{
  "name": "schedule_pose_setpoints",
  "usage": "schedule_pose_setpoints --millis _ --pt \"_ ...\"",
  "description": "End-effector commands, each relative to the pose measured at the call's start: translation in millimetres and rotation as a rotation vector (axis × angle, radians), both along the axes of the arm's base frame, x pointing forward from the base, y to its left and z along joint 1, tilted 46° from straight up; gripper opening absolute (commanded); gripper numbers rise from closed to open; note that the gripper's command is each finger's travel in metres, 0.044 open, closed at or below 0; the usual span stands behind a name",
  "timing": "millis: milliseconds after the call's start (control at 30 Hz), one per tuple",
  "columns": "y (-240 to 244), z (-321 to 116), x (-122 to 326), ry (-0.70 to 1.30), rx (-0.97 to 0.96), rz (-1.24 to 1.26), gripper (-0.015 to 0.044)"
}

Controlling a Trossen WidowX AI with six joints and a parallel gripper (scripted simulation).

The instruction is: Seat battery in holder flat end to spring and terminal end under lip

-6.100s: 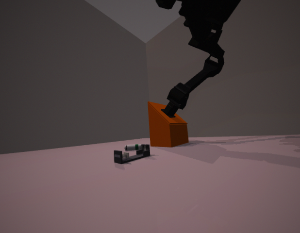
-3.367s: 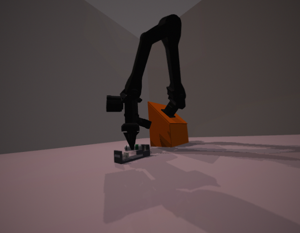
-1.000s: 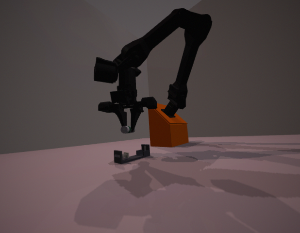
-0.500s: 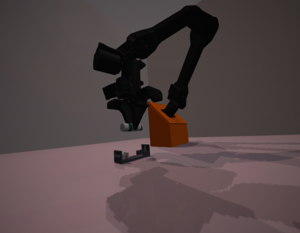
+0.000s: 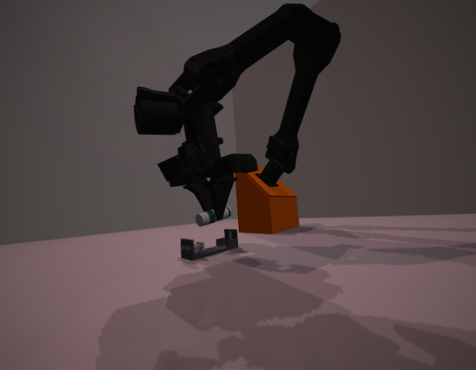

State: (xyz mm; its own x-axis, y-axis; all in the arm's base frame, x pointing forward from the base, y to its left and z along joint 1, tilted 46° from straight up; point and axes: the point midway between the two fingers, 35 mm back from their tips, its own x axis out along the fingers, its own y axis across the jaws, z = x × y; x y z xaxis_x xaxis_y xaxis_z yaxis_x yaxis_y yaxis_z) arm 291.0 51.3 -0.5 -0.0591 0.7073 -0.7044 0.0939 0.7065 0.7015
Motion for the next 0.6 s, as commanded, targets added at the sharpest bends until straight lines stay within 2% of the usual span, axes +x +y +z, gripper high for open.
schedule_pose_setpoints --millis 0,567 --pt "5.6 -5.3 -0.3 0.029 0.002 0.040 0.0073" --pt "13.6 -13.4 2.2 0.105 0.013 0.122 0.0073"
